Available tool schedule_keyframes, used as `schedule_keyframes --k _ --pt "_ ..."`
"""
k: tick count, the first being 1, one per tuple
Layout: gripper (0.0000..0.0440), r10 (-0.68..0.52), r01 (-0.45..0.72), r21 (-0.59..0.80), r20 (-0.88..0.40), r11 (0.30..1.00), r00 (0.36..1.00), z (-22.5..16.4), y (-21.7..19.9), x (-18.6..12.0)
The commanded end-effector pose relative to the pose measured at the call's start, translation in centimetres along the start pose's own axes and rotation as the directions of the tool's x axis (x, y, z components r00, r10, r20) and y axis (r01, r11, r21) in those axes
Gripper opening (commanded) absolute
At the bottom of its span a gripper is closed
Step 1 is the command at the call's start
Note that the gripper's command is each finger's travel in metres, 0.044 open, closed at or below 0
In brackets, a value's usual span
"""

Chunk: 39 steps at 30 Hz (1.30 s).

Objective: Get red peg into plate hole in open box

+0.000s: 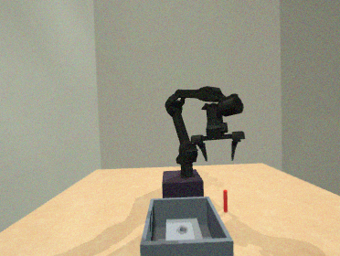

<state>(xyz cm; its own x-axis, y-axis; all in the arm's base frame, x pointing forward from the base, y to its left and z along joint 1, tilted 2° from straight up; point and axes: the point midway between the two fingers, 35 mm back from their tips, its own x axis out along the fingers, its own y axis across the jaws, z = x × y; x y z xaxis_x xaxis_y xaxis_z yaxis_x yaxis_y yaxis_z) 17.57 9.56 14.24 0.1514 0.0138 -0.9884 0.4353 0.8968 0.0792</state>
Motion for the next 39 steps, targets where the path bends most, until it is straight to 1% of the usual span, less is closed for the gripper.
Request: schedule_keyframes --k 1,9,17,26,39 --pt "0.0440 -0.072 0.074 0.050 -0.038 0.996 0.997 -0.5 -0.4 1.1" --pt "0.0440 -0.204 0.219 0.126 -0.121 0.968 0.971 -1.6 -0.7 3.7" --pt "0.0440 -0.274 0.300 0.159 -0.168 0.940 0.947 -2.2 -0.4 6.2" --pt "0.0440 -0.301 0.333 0.178 -0.181 0.926 0.936 -2.6 0.3 9.0" --pt "0.0440 -0.297 0.323 0.205 -0.148 0.924 0.943 -2.9 0.6 14.2"
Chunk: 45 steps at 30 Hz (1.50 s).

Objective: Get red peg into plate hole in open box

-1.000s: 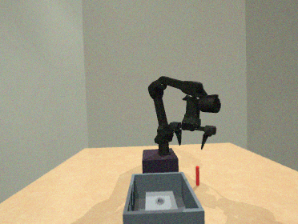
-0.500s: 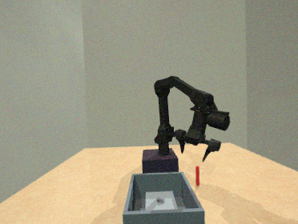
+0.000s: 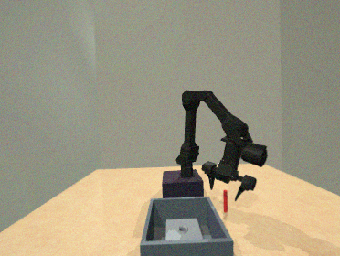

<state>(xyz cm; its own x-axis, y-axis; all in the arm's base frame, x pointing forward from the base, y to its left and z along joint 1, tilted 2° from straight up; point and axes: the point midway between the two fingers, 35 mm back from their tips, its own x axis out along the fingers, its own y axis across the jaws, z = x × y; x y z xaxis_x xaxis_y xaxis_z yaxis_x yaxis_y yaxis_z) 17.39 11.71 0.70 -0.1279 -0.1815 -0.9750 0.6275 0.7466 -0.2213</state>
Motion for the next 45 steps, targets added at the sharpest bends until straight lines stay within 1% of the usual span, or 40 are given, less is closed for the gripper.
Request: schedule_keyframes --k 1,4,6,13,19,22,29,45 --pt "0.0440 0.003 -0.003 0.008 0.015 1.000 1.000 0.1 0.2 1.2" --pt "0.0433 0.005 -0.006 0.007 0.021 1.000 1.000 0.2 0.4 2.1" --pt "0.0404 0.003 -0.003 0.007 0.022 1.000 1.000 0.2 0.5 2.7" --pt "0.0221 -0.035 0.035 0.013 0.015 0.999 0.999 0.0 0.1 4.8" --pt "0.0064 -0.078 0.078 0.007 0.004 0.997 0.997 -0.2 -0.4 5.7" --pt "0.0000 -0.106 0.106 0.000 -0.002 0.994 0.994 -0.3 -0.6 5.9" --pt "0.0000 -0.091 0.091 0.003 0.056 0.996 0.994 1.1 -0.1 3.5" --pt "0.0000 -0.066 0.059 0.050 0.153 0.997 0.986 5.0 -0.2 -3.3"
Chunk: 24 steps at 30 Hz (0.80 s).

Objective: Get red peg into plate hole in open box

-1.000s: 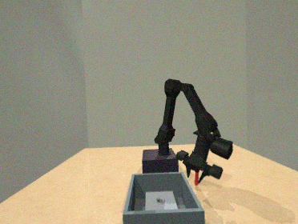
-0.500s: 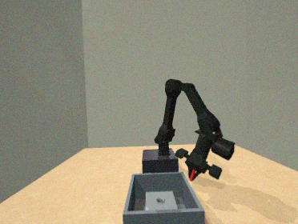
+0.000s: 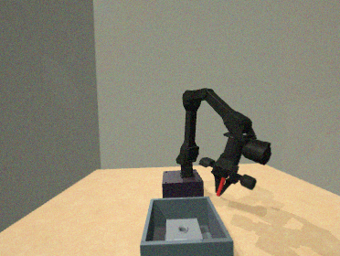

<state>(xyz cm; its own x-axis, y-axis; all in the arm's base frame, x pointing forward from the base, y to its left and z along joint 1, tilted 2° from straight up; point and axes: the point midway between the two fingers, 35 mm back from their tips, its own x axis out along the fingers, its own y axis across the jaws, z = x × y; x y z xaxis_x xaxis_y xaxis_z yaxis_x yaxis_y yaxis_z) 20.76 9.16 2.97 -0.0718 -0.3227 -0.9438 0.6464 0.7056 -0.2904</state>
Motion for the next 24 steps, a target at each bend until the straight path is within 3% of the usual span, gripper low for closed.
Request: schedule_keyframes --k 1,12,24 --pt "0.0000 0.014 -0.015 0.021 0.024 1.000 1.000 1.3 0.1 -1.4" --pt "0.0000 0.028 -0.037 0.147 0.068 0.988 0.997 6.1 -0.6 -3.6" --pt "0.0000 0.042 -0.062 0.253 0.087 0.965 0.995 12.1 -1.8 -3.2"
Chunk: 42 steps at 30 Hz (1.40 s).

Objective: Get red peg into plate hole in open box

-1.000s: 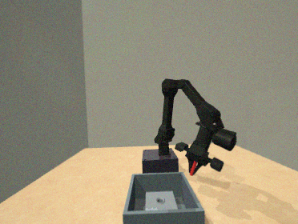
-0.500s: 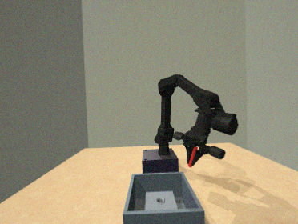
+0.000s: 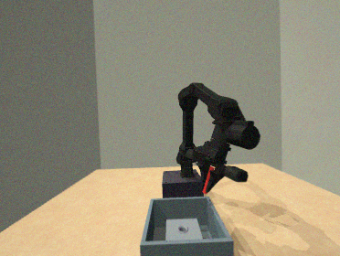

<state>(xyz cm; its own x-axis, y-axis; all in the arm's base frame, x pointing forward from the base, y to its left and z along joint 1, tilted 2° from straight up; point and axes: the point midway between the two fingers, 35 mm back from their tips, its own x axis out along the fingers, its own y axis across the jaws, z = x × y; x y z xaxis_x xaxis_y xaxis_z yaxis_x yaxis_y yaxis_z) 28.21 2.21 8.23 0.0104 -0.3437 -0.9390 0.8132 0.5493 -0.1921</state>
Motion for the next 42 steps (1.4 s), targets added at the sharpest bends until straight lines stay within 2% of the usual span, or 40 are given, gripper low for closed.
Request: schedule_keyframes --k 1,14,23,25,30,35,42 --pt "0.0000 0.008 -0.009 0.018 0.009 1.000 1.000 1.7 0.1 0.3" --pt "0.0000 0.045 -0.045 0.022 -0.023 0.999 0.999 7.0 0.3 3.7" --pt "0.0004 0.082 -0.085 -0.042 -0.071 0.996 0.994 8.3 0.8 6.8" --pt "0.0032 0.083 -0.089 -0.061 -0.089 0.994 0.992 8.1 0.8 7.5" --pt "0.0143 0.089 -0.101 -0.086 -0.130 0.991 0.988 8.0 1.0 9.0" --pt "0.0154 0.112 -0.128 -0.125 -0.128 0.984 0.985 9.4 1.4 9.0" --pt "0.0325 0.148 -0.168 -0.113 -0.165 0.979 0.975 11.1 3.0 8.5"
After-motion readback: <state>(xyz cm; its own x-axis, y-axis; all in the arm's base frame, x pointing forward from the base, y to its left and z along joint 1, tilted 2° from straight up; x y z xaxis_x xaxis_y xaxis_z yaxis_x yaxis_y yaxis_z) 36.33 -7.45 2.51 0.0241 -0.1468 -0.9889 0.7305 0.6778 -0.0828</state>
